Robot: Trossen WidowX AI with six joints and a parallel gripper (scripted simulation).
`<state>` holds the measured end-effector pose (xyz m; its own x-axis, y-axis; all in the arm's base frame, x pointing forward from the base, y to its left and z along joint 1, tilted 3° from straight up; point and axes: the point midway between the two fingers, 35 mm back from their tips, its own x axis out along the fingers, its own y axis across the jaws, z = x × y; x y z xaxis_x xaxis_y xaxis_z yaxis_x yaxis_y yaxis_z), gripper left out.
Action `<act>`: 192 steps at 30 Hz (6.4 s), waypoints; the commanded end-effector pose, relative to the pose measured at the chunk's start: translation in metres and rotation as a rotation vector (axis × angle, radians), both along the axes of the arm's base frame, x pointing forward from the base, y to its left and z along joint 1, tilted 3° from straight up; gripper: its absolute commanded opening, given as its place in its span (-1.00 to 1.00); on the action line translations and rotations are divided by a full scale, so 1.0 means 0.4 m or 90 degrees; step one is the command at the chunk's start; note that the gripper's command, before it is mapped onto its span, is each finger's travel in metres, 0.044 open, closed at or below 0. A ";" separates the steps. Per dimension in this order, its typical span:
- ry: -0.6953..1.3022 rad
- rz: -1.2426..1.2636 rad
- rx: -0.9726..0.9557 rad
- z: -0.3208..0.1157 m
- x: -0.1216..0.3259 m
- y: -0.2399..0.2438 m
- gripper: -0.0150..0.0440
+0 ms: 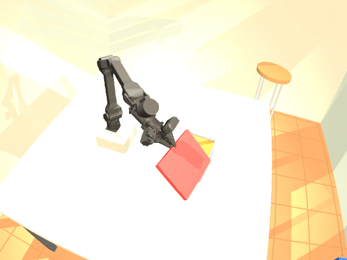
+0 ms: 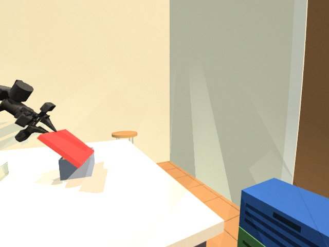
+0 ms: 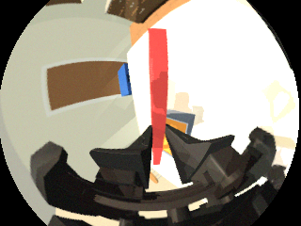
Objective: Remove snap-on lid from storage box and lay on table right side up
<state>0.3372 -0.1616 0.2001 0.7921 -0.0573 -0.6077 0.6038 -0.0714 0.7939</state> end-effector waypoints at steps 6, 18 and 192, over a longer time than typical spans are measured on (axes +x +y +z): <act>-0.010 0.005 -0.009 0.016 -0.005 -0.047 -0.49; -0.010 0.005 -0.010 0.015 -0.016 -0.105 -0.49; -0.009 0.005 -0.013 -0.247 -0.047 -0.315 -0.49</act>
<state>0.3177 -0.2870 0.1015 0.7974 -0.0599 -0.6004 0.5983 -0.0507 0.7997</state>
